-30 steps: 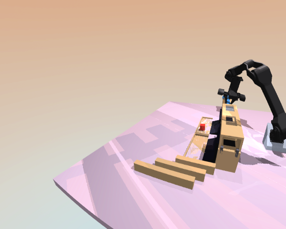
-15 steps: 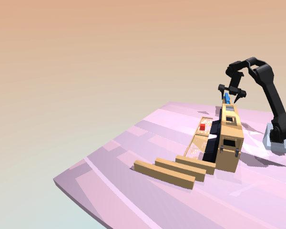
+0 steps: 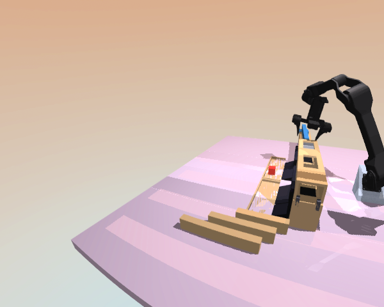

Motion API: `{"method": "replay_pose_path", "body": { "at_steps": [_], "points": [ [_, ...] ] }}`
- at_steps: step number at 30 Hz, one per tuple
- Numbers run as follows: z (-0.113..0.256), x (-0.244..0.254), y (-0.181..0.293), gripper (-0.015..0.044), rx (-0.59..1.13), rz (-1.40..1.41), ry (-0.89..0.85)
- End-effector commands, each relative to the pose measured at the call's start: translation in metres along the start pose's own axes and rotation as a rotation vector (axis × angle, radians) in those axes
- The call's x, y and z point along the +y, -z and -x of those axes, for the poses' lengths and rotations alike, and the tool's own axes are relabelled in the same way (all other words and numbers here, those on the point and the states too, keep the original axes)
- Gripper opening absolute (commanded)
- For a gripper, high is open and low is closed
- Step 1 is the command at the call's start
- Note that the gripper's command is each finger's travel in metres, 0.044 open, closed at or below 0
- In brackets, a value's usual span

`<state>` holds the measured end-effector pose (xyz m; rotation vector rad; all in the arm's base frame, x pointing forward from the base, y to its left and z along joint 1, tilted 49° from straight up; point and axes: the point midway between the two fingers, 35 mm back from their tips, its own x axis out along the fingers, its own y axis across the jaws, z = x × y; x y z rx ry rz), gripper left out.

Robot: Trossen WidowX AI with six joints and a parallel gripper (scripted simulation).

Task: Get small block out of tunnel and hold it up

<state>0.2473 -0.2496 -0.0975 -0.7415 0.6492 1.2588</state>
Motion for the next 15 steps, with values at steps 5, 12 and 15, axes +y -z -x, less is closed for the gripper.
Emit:
{"method": "replay_pose_path", "body": {
  "at_steps": [5, 12, 15],
  "points": [
    [-0.011, 0.001, -0.005, 0.044, -0.004, -0.003, 0.004],
    [-0.022, 0.003, -0.007, 0.044, -0.004, -0.003, 0.004],
    [-0.027, 0.004, -0.008, 0.044, -0.004, -0.003, 0.004]
  ]
}}
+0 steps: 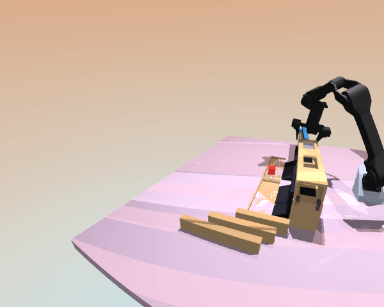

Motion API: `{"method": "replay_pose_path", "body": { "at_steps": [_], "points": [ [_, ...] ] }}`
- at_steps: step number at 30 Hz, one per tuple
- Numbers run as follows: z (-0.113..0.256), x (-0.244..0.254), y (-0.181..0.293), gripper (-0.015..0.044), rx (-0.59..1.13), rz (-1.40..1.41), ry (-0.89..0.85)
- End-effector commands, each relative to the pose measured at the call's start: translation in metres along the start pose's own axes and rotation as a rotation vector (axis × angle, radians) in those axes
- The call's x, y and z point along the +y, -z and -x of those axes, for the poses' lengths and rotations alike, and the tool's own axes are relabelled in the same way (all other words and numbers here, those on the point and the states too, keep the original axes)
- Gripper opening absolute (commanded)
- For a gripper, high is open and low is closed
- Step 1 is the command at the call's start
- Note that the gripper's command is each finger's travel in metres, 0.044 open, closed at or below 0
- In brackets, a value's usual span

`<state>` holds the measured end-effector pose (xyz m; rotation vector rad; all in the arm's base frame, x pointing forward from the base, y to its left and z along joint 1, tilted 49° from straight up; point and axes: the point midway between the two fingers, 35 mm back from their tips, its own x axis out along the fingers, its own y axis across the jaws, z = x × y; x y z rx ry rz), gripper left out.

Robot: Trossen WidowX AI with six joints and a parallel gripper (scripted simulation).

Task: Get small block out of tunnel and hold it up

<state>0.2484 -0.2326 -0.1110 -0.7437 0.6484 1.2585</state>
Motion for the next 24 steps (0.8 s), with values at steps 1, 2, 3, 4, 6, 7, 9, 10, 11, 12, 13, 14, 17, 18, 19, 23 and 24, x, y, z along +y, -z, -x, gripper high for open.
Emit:
{"method": "replay_pose_path", "body": {
  "at_steps": [1, 2, 3, 4, 6, 7, 9, 10, 11, 12, 13, 14, 17, 18, 19, 23, 24],
  "points": [
    [-0.0075, 0.0016, -0.0035, 0.044, -0.005, -0.005, 0.004],
    [-0.0091, 0.0019, -0.0038, 0.044, -0.005, -0.005, 0.004],
    [-0.0106, 0.0023, -0.0042, 0.044, -0.005, -0.005, 0.004],
    [-0.0121, 0.0026, -0.0046, 0.044, -0.005, -0.005, 0.004],
    [-0.0076, 0.0015, -0.0017, 0.0414, 0.0, 0.0, 0.0],
    [-0.0076, 0.0015, -0.0017, 0.0387, 0.0, 0.0, 0.0],
    [-0.0076, 0.0015, -0.0017, 0.0335, 0.0, 0.0, 0.0],
    [-0.0076, 0.0015, -0.0017, 0.0309, 0.0, 0.0, 0.0],
    [-0.0076, 0.0015, -0.0017, 0.0282, 0.0, 0.0, 0.0],
    [-0.0076, 0.0015, -0.0017, 0.0256, 0.0, 0.0, 0.0],
    [-0.0076, 0.0015, -0.0017, 0.023, 0.0, 0.0, 0.0],
    [-0.0076, 0.0015, -0.0017, 0.0204, 0.0, 0.0, 0.0],
    [-0.0076, 0.0015, -0.0017, 0.0125, 0.0, 0.0, 0.0],
    [-0.0076, 0.0015, -0.0017, 0.0099, 0.0, 0.0, 0.0],
    [-0.0076, 0.0015, -0.0017, 0.0073, 0.0, 0.0, 0.0],
    [-0.0076, 0.0015, -0.0017, 0.0046, 0.0, 0.0, 0.0],
    [-0.0077, 0.0015, -0.0012, 0.002, 0.0, 0.0, 0.0]
  ]
}}
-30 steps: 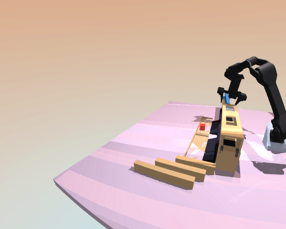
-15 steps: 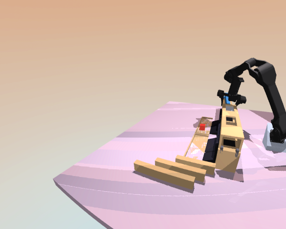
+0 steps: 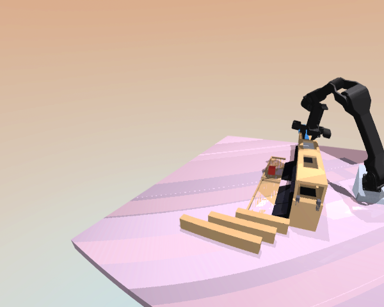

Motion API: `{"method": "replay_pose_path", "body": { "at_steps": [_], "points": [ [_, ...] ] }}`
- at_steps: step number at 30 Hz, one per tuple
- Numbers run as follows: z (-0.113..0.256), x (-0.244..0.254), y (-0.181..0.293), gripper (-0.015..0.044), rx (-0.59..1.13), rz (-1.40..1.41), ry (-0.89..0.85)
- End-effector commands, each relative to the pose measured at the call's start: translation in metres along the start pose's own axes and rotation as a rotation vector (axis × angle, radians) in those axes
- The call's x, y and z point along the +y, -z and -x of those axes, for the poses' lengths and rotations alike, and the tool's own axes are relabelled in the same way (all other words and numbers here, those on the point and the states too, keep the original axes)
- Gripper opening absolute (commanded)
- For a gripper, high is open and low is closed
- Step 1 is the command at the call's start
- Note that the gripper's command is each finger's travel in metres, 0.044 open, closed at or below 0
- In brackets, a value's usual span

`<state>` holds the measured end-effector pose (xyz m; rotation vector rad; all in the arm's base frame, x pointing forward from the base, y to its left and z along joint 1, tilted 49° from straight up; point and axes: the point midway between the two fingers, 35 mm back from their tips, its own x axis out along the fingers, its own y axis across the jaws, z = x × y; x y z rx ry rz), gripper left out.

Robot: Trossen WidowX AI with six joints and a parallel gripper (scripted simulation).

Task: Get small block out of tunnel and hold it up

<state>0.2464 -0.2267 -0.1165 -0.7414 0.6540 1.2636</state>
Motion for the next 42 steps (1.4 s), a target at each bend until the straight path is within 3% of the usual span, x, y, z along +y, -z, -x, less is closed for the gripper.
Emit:
{"method": "replay_pose_path", "body": {
  "at_steps": [1, 23, 39, 42],
  "points": [
    [0.0, -0.002, 0.001, 0.0, -0.002, 0.002, 0.007],
    [-0.017, 0.0, 0.057, 0.0, -0.003, -0.001, 0.011],
    [0.022, -0.006, 0.058, 0.042, -0.001, -0.001, 0.01],
    [0.018, -0.006, 0.053, 0.044, 0.001, -0.002, 0.013]
  ]
}}
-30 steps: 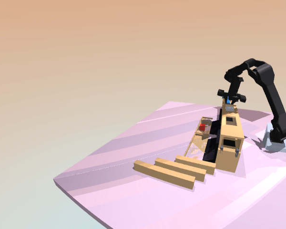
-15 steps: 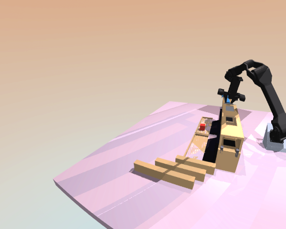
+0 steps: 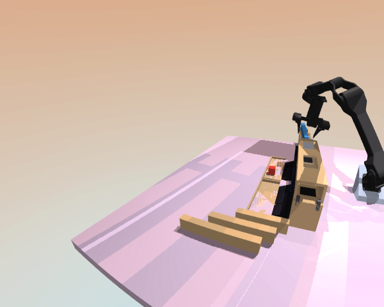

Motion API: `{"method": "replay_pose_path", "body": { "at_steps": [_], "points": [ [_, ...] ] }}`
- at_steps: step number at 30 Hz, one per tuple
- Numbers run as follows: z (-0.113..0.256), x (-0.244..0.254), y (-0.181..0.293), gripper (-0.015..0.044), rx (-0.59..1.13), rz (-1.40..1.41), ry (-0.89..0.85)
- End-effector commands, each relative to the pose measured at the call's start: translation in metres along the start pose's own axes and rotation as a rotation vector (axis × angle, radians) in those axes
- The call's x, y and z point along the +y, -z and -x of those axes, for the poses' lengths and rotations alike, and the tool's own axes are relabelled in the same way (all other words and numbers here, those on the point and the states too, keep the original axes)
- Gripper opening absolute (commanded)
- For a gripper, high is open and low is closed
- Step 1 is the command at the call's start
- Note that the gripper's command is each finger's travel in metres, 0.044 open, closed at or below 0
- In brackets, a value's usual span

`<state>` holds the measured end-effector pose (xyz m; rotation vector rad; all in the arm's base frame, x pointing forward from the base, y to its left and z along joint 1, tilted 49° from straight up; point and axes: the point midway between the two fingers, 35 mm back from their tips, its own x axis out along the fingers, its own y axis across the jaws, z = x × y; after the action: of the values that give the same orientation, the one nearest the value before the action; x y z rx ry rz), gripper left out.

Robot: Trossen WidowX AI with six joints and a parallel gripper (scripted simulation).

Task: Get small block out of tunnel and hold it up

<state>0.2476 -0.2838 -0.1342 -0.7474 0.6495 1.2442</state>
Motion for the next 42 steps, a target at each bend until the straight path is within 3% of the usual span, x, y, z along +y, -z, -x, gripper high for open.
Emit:
{"method": "replay_pose_path", "body": {
  "at_steps": [1, 32, 42],
  "points": [
    [0.001, 0.0, -0.007, 0.044, 0.002, 0.001, -0.014],
    [-0.032, 0.007, -0.02, 0.044, 0.007, 0.003, -0.023],
    [-0.027, 0.006, -0.017, 0.0177, 0.011, 0.007, -0.027]
  ]
}}
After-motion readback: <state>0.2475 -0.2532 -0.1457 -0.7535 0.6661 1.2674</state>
